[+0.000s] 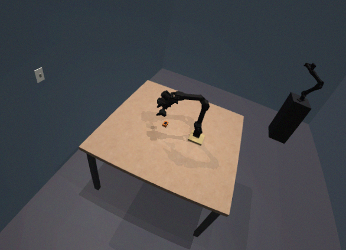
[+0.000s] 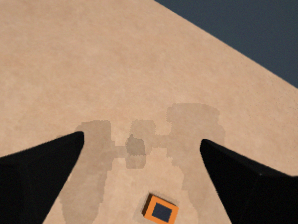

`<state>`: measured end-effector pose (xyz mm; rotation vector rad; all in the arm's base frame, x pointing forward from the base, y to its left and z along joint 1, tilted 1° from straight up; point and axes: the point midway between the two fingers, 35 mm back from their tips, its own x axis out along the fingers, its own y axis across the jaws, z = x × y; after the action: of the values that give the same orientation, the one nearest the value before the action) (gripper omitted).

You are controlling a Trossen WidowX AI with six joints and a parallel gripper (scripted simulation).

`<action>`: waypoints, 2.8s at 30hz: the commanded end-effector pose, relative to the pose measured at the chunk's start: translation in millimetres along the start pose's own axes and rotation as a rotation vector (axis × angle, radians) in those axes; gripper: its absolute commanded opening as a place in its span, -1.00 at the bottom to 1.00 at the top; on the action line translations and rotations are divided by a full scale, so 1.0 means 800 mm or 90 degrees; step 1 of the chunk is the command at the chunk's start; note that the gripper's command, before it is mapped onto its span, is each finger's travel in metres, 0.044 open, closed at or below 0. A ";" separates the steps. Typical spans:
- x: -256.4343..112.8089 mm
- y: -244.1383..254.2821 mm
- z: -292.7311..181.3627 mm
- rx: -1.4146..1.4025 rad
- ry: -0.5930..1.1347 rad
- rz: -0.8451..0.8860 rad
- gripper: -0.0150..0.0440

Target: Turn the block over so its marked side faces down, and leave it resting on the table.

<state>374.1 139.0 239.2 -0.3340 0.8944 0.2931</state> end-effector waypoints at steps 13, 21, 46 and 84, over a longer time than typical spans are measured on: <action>0.075 -0.085 -0.203 0.265 0.407 0.008 1.00; 0.099 -0.087 -0.208 0.265 0.407 0.008 1.00; 0.143 -0.078 -0.244 0.265 0.407 0.008 1.00; 0.161 -0.075 -0.258 0.265 0.407 0.008 0.10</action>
<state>328.0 15.6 27.9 -0.0246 1.5504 -0.0056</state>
